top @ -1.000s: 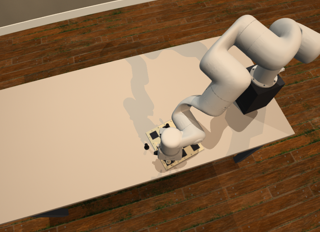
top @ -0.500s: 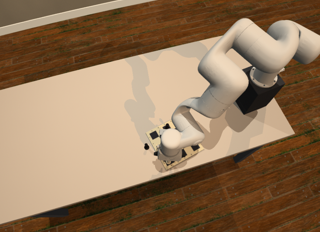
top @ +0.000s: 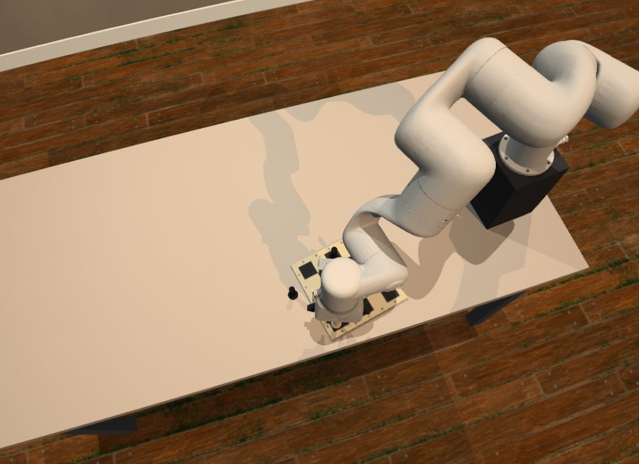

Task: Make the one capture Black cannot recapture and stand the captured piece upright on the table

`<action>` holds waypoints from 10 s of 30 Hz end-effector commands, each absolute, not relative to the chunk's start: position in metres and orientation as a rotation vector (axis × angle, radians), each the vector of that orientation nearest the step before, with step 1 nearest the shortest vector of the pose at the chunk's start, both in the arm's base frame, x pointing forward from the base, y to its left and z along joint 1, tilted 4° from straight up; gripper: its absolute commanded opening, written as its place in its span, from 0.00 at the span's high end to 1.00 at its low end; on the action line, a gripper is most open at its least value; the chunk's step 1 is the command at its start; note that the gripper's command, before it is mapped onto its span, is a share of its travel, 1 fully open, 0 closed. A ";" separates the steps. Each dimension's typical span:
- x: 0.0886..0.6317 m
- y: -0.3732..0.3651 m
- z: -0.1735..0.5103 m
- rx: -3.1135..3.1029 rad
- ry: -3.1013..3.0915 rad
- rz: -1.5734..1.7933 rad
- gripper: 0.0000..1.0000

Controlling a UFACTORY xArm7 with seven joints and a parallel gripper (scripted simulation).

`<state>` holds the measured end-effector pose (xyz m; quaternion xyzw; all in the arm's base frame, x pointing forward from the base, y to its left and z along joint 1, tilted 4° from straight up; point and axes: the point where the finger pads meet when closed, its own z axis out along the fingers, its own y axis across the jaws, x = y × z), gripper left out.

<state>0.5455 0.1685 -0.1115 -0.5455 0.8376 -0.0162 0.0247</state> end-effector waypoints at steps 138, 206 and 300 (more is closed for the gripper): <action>0.552 0.170 -0.148 -1.685 2.587 -0.052 0.57; 0.546 0.170 -0.049 -1.685 2.587 -0.052 1.00; 0.473 0.155 -0.149 -1.376 2.760 -0.042 1.00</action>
